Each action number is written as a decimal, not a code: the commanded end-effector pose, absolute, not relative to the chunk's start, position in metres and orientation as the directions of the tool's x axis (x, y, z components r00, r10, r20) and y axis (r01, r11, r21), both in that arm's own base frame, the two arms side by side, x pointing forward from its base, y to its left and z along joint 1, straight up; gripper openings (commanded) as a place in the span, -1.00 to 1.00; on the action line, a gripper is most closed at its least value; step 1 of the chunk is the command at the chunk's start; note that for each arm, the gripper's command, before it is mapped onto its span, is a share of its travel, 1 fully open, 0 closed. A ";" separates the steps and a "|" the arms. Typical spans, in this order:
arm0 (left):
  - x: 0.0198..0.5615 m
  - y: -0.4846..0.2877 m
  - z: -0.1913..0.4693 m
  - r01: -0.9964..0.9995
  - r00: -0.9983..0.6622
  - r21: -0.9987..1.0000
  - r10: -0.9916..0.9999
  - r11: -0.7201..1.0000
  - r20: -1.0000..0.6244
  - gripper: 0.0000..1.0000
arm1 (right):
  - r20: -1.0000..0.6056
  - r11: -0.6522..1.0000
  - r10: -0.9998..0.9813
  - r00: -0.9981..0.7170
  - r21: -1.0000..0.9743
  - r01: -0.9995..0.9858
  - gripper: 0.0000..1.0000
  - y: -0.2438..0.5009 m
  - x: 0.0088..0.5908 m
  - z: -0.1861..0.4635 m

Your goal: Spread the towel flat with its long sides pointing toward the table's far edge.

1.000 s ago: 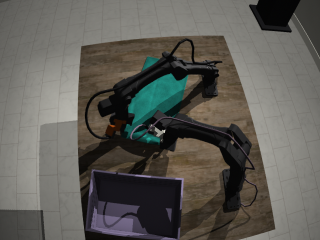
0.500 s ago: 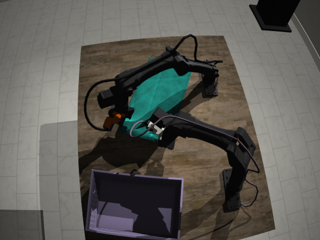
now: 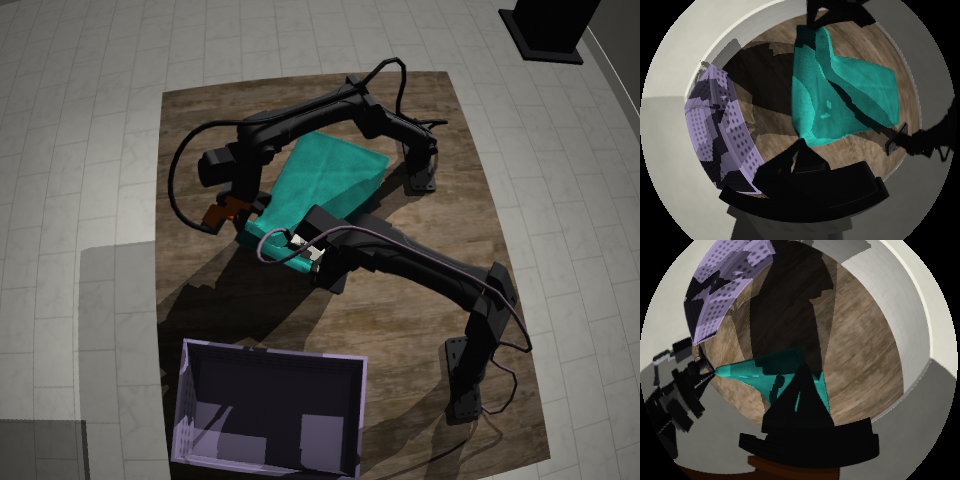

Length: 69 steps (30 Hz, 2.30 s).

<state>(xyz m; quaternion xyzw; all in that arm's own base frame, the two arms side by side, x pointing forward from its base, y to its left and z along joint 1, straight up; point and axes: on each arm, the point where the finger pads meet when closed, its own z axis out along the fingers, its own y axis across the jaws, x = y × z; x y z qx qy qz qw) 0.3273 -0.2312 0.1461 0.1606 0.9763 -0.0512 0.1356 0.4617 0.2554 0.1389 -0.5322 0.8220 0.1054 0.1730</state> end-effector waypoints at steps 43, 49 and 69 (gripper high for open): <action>0.394 -0.206 0.407 0.421 -0.605 -0.023 0.262 0.907 -0.752 -1.00 | -0.780 0.803 -0.407 -0.475 -0.058 -0.592 -1.00 0.196 0.430 0.393; 0.406 -0.208 0.427 0.430 -0.505 -0.017 0.225 0.903 -0.833 -1.00 | -0.858 0.837 -0.315 -0.405 -0.051 -0.544 -1.00 0.195 0.422 0.427; 0.437 -0.216 0.498 0.447 -0.250 0.001 0.126 0.894 -0.960 -1.00 | -0.937 0.906 -0.151 -0.313 -0.004 -0.424 -1.00 0.189 0.416 0.492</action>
